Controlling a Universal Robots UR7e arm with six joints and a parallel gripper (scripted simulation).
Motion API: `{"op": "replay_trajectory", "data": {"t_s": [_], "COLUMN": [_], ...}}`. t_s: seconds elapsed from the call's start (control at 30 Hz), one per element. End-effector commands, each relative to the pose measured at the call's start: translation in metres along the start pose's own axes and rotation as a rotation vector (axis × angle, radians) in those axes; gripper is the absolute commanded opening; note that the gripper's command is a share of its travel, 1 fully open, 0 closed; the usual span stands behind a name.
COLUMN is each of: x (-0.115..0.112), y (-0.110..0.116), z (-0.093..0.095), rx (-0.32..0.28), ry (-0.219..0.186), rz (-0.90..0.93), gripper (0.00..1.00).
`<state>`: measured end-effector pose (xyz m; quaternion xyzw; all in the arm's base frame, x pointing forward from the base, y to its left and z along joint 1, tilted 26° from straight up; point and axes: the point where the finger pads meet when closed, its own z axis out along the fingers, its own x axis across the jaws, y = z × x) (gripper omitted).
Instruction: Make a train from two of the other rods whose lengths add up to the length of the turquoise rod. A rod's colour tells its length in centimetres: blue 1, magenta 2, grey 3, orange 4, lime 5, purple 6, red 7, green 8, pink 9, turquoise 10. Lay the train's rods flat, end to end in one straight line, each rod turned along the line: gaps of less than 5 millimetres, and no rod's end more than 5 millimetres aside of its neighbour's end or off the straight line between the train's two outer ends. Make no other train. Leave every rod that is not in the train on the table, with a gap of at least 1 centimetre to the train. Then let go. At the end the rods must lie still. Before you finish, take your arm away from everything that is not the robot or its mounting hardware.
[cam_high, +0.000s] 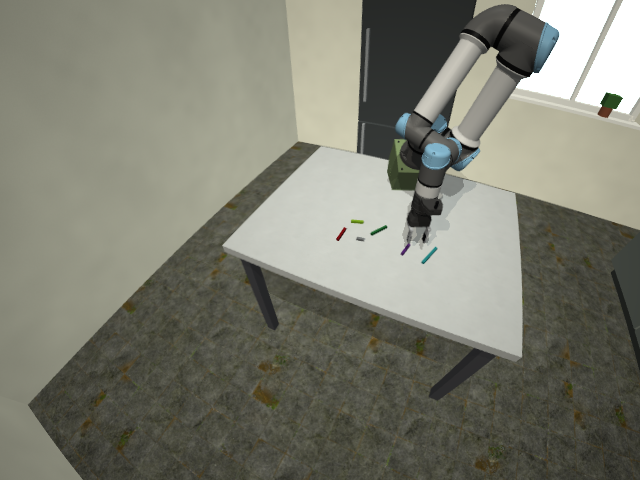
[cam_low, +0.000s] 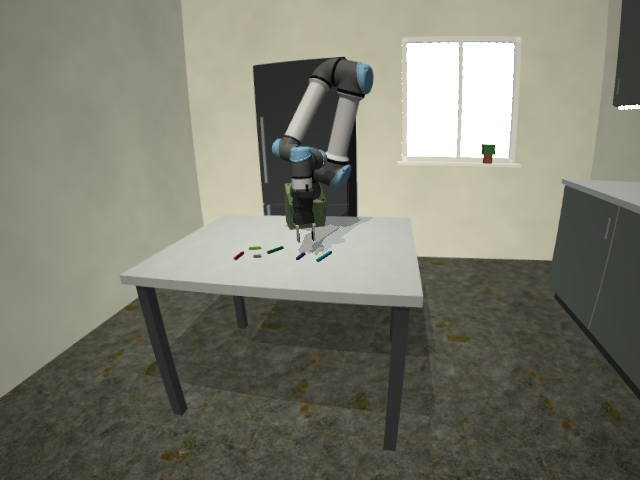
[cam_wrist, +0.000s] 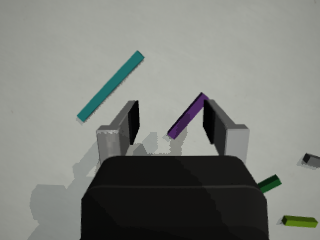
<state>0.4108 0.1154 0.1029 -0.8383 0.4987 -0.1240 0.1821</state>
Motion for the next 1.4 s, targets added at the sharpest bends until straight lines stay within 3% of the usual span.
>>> {"op": "replay_trajectory", "data": {"t_s": [0.0, 0.8, 1.37], "x": [-0.008, -0.04, -0.05], "y": [-0.005, -0.018, -0.019], "z": [-0.004, -0.022, -0.029], "rx": [0.001, 0.004, 0.006], "ry": [-0.006, -0.005, -0.004], "rz": [-0.168, -0.859, -1.102], "gripper": [1.0, 1.0, 1.0]}}
